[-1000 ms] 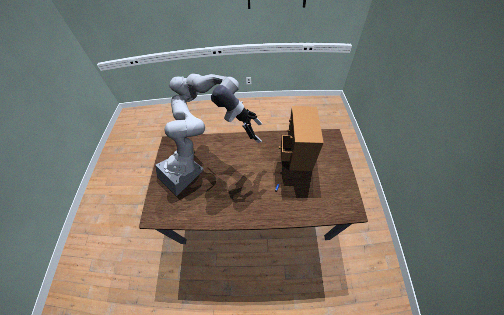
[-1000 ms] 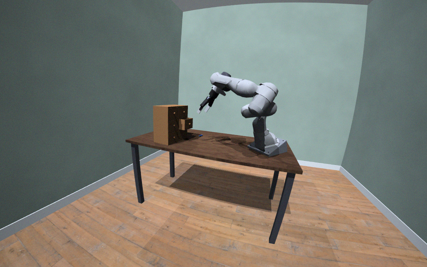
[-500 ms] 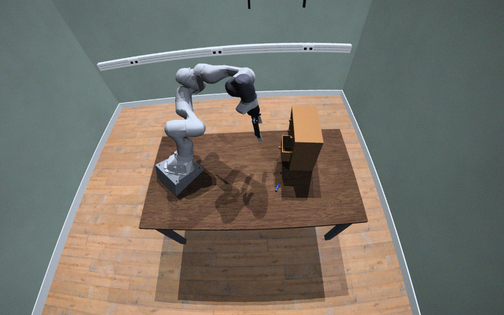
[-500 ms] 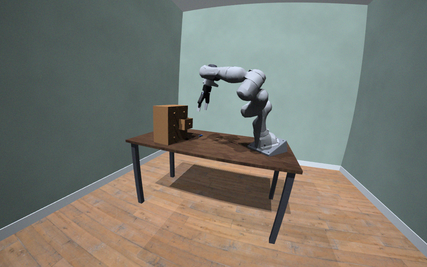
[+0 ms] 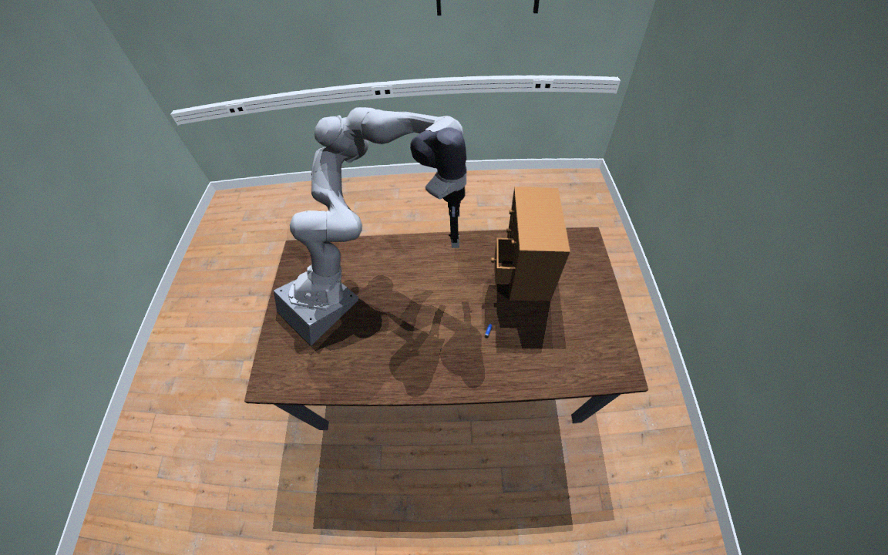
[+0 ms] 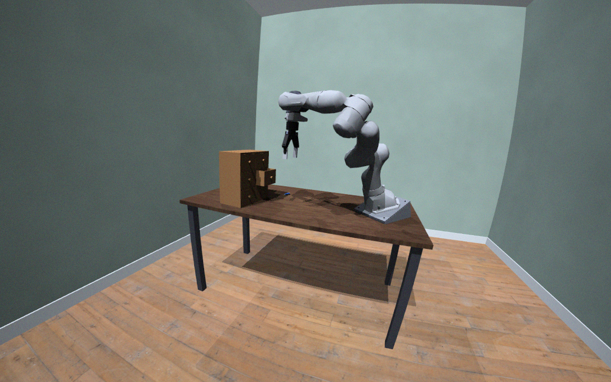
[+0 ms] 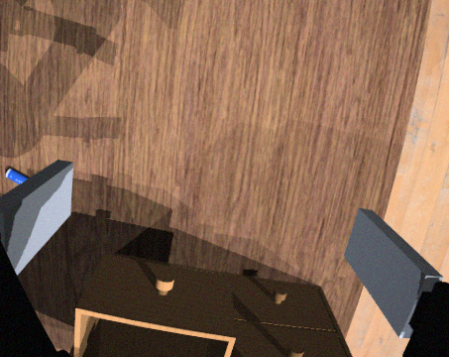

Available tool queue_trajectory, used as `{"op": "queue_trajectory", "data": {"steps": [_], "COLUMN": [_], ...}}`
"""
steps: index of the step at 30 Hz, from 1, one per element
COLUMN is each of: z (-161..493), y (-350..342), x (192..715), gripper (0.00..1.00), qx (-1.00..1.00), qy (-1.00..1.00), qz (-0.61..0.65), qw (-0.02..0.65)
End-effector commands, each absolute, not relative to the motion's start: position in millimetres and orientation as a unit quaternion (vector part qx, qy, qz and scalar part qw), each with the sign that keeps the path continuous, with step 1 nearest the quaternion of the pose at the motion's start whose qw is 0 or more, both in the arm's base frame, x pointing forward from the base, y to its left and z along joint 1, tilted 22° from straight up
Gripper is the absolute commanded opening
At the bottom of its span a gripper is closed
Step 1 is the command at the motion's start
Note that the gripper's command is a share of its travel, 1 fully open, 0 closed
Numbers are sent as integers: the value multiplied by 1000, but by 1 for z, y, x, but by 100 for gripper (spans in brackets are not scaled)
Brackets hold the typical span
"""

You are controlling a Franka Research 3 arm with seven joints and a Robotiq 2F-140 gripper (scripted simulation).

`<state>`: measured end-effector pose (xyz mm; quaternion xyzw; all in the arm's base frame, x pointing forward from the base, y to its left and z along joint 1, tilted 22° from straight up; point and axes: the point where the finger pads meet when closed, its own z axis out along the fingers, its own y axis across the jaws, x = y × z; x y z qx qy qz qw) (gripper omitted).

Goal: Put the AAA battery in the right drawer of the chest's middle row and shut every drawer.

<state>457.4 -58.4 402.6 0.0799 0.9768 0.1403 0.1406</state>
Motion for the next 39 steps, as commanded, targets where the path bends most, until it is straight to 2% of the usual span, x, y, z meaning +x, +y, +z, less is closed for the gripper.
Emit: {"op": "queue_trajectory", "data": {"steps": [1,25,32,39], "z": [400,401,366,367], "y": [-55,-56,-54,-49], "x": [453,453,368,376], "gripper": [100,100,100,100], "qx": [91,89,91,72], "qy": [977,977,977,974], "qz": [144,145,145,151], "qw": [127,130,127,152]}}
